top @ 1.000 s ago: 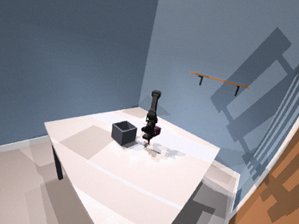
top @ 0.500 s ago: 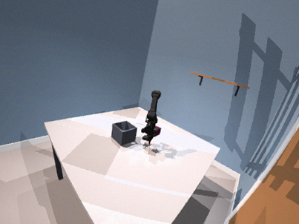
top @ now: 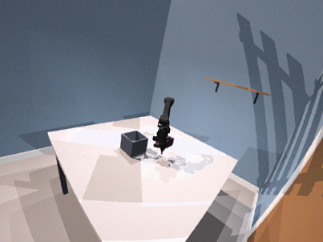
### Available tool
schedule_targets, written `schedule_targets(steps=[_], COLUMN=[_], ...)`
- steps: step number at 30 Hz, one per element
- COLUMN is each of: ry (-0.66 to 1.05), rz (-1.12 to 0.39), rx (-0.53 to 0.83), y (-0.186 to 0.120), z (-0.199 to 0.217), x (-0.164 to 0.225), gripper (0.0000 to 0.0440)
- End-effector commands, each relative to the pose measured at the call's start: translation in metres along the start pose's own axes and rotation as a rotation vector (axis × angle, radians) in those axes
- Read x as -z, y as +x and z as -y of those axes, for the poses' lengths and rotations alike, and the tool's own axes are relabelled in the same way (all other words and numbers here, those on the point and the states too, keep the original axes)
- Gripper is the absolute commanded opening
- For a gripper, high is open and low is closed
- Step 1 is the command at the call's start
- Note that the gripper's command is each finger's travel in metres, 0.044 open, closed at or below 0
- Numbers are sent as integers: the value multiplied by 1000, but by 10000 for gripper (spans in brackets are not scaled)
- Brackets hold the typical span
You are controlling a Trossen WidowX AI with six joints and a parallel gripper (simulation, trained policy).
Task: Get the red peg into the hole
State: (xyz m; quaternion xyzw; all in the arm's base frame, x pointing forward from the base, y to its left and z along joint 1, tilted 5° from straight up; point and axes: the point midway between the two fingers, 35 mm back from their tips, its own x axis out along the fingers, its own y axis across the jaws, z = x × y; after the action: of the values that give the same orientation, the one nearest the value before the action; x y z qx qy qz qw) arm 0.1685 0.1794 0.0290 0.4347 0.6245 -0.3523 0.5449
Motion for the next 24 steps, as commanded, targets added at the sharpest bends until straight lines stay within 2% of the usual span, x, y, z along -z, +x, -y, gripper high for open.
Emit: schedule_targets(steps=[1,13,24], ry=[4,-16,-29], rz=[-22,-44,4], rx=[-39,-176,-288], y=[-13,-64,-120], z=[-7,-33,-50], x=[4,6,-16], gripper=[0,0,0])
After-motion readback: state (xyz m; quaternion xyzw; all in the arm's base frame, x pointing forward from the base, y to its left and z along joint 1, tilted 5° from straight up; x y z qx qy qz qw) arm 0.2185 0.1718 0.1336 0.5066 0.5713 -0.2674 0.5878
